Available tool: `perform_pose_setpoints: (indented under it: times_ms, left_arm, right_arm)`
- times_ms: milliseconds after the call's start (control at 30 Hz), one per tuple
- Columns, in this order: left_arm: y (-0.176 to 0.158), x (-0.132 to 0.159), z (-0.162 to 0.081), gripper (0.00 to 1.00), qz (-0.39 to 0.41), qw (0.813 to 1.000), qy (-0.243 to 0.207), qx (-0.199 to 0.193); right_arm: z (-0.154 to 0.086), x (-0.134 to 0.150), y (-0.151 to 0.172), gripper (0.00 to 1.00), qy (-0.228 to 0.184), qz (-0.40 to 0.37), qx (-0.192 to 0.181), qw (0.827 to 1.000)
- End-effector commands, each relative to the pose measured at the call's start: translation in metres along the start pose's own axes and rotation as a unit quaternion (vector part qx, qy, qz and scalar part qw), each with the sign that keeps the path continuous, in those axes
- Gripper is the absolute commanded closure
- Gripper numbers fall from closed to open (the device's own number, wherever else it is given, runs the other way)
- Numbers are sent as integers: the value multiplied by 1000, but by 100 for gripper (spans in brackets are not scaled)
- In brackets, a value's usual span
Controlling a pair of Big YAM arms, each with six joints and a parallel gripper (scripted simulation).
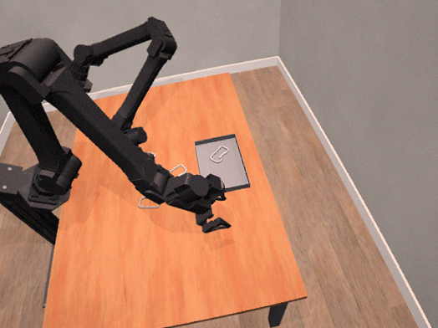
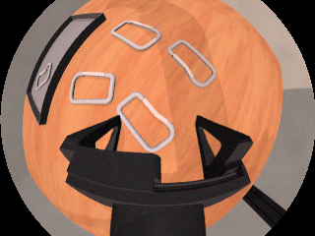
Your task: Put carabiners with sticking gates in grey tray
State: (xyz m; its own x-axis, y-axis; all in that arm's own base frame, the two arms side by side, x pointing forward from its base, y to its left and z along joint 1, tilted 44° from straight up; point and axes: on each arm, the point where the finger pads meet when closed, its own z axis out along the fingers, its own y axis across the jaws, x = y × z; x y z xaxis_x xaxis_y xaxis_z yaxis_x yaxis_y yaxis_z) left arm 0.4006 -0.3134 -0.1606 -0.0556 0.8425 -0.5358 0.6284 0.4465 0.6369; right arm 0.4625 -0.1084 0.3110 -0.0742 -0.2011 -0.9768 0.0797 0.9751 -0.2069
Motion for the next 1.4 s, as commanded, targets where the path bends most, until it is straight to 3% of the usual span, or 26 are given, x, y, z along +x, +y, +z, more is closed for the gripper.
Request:
perform_pose_setpoints:
  times_ms: [0,167,500,567,667,767,833,1000,1200,1367]
  left_arm:
    - [12,10,-4,0,15,999,-19,-20]
    - [16,0,-8,0,6,999,-42,-29]
    - [23,-4,-11,0,-1,999,-39,-30]
    - [39,0,-9,0,-22,999,-28,-35]
    - [71,-19,-5,0,-52,997,-32,-51]
    - [125,-45,-4,0,-92,992,-35,-77]
    - [125,-45,-4,0,-92,992,-35,-77]
    - [221,-88,-9,0,-155,980,-40,-121]
    - [295,-121,-13,0,-198,967,-43,-156]
    - [308,-137,-10,0,-206,965,-43,-159]
  right_arm:
    - [1,-13,-3,0,-11,-3,1,1000]
    - [1,-13,-3,0,-11,-3,1,1000]
    - [1,-13,-3,0,-11,-3,1,1000]
    - [1,-13,-3,0,-11,-3,1,1000]
    - [1,-13,-3,0,-11,-3,1,1000]
    - [1,-13,-3,0,-11,-3,1,1000]
    - [1,-13,-3,0,-11,-3,1,1000]
    - [1,-13,-3,0,-11,-3,1,1000]
    - [1,-13,-3,0,-11,-3,1,1000]
    - [1,-13,-3,0,-11,-3,1,1000]
